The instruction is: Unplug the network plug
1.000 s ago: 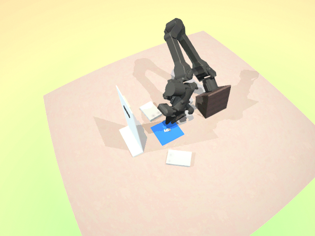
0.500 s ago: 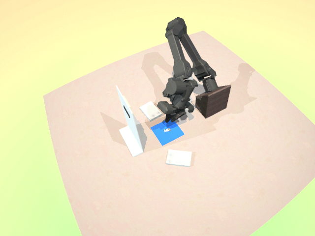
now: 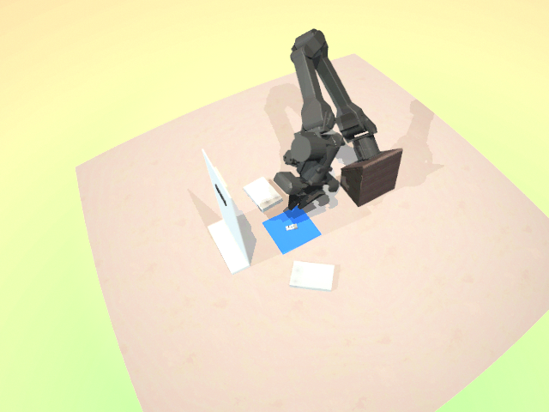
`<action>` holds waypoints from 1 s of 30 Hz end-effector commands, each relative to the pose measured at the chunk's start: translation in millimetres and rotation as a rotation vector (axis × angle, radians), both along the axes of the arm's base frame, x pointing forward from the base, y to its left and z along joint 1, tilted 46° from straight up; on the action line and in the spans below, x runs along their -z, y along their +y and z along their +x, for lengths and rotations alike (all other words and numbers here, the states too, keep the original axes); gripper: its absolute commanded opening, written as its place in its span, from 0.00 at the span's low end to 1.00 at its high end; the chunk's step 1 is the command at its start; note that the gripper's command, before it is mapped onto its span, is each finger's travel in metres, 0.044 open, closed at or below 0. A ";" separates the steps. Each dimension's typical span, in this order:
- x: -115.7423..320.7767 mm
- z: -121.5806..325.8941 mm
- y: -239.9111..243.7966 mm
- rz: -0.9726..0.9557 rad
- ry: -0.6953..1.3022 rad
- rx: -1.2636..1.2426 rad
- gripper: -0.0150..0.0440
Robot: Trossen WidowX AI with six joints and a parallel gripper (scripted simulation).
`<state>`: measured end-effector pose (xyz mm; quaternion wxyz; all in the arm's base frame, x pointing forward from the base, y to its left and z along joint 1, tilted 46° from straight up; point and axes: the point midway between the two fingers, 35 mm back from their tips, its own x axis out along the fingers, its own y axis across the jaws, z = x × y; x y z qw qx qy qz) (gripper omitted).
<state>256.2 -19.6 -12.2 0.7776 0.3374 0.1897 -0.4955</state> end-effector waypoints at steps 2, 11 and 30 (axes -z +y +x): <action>-7.1 2.1 3.9 0.000 -0.016 0.002 0.52; -15.5 1.6 10.6 -0.002 -0.017 0.001 0.52; -31.7 4.4 28.9 -0.003 -0.004 -0.002 0.52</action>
